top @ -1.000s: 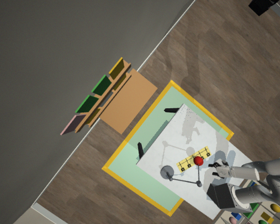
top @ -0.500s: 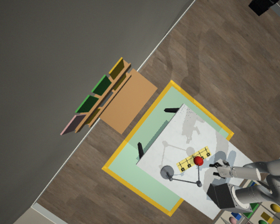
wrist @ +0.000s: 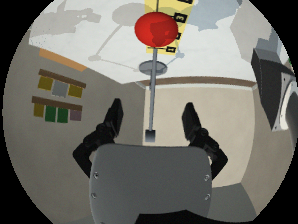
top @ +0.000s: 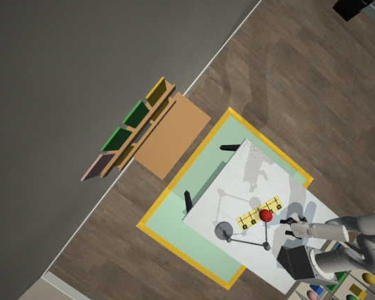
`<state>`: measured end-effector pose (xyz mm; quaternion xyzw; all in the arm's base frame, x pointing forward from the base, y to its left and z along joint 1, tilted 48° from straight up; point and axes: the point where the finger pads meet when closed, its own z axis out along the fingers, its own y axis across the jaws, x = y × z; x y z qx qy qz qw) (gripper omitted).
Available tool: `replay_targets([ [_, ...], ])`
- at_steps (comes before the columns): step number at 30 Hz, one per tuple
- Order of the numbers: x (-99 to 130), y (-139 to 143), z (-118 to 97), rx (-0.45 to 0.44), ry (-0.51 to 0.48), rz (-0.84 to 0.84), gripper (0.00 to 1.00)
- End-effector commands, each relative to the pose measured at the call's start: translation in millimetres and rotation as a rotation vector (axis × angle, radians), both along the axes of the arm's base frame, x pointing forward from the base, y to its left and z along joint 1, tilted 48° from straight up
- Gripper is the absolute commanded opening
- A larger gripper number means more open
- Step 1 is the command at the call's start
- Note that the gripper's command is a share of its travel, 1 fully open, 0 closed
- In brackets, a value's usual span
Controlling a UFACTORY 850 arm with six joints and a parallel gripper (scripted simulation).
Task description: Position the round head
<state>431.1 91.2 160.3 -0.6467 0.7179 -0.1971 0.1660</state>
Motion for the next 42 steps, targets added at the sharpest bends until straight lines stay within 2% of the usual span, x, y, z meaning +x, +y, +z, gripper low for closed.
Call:
replay_targets([
  [1,0.3,0.4,0.4,0.000,-0.001,0.000,1.00],
  [27,0.2,0.4,0.5,0.000,-0.001,0.000,1.00],
  [42,8.3,23.5,-10.4,-0.176,0.019,-0.100,1.00],
])
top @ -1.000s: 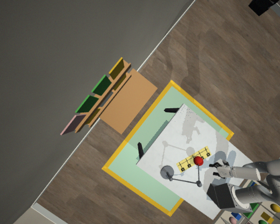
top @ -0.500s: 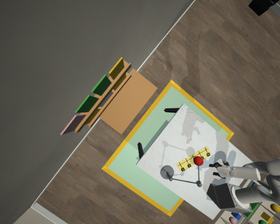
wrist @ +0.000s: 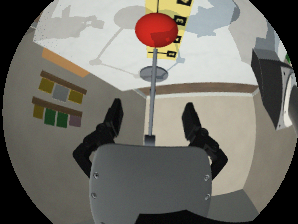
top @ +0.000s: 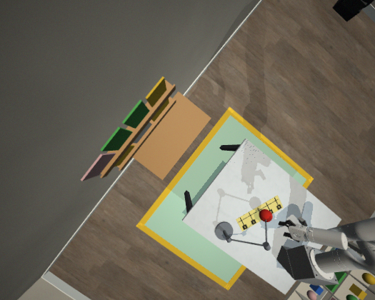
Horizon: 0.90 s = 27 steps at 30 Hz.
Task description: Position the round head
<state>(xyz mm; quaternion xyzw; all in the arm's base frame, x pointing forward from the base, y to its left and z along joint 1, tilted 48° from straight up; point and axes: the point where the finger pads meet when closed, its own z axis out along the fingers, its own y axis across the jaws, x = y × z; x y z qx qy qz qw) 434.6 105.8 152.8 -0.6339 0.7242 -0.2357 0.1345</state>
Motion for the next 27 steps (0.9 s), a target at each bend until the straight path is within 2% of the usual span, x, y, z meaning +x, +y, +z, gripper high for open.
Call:
replay_targets([
  [1,4.8,8.8,-3.0,-0.086,0.027,-0.050,1.00],
  [17,20.7,-5.5,-35.6,-0.042,0.008,-0.024,1.00],
  [27,28.6,-9.7,-50.5,-0.060,0.019,-0.035,1.00],
])
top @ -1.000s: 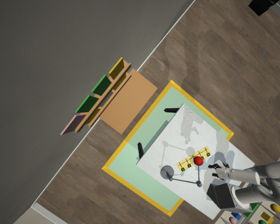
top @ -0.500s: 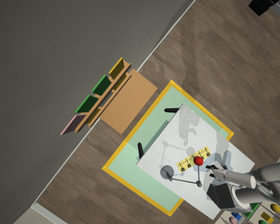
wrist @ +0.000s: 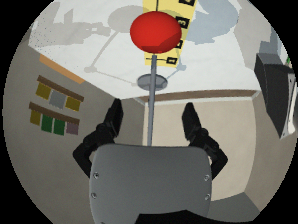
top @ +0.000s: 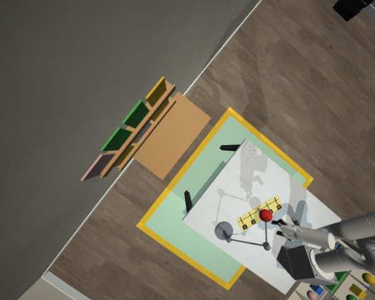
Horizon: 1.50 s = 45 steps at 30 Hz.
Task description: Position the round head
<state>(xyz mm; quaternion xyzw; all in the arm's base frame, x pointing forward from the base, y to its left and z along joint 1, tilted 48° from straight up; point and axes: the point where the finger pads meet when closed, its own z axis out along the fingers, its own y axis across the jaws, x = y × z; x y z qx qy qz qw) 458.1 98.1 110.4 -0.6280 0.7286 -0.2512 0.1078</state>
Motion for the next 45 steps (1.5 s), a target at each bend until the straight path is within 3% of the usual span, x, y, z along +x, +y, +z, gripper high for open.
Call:
replay_targets([
  [1,6.1,-2.5,-10.0,-0.009,0.003,-0.005,1.00],
  [24,27.4,-15.5,-50.6,-0.039,0.017,-0.023,1.00],
  [43,36.5,-15.7,-62.2,-0.033,0.010,-0.019,1.00],
  [44,36.4,-15.7,-62.1,-0.033,0.010,-0.019,0.00],
  [45,36.3,-15.7,-61.9,-0.033,0.010,-0.019,0.00],
])
